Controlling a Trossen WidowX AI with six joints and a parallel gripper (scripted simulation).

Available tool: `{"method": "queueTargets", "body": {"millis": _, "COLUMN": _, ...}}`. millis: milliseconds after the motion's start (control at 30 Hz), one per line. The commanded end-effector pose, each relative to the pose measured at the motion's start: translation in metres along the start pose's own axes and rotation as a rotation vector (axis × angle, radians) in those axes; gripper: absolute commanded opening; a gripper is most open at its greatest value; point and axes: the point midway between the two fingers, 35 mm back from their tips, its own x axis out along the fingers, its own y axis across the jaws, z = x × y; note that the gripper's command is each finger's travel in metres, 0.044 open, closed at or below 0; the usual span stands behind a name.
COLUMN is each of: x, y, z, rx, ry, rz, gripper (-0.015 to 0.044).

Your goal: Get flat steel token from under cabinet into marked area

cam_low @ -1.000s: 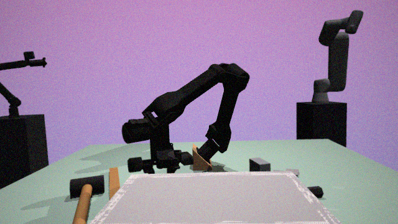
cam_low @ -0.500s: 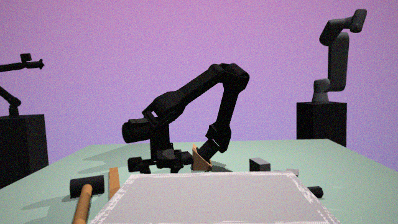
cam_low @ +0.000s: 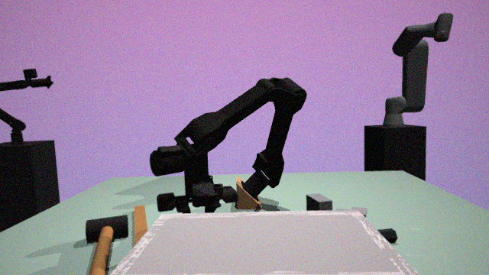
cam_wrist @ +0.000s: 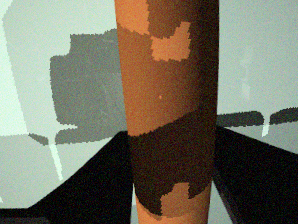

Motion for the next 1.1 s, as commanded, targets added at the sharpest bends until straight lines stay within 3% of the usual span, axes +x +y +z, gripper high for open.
{"method": "queueTargets", "body": {"millis": 0, "x": 0.0, "y": 0.0, "z": 0.0, "rx": 0.0, "ry": 0.0, "rz": -0.001, "gripper": 0.0112}}
{"method": "queueTargets", "body": {"millis": 167, "x": 0.0, "y": 0.0, "z": 0.0, "rx": 0.0, "ry": 0.0, "rz": -0.001, "gripper": 0.0}}
{"method": "queueTargets", "body": {"millis": 1067, "x": -0.001, "y": 0.001, "z": 0.041, "rx": -0.009, "ry": 0.0, "rz": -0.001, "gripper": 0.0}}
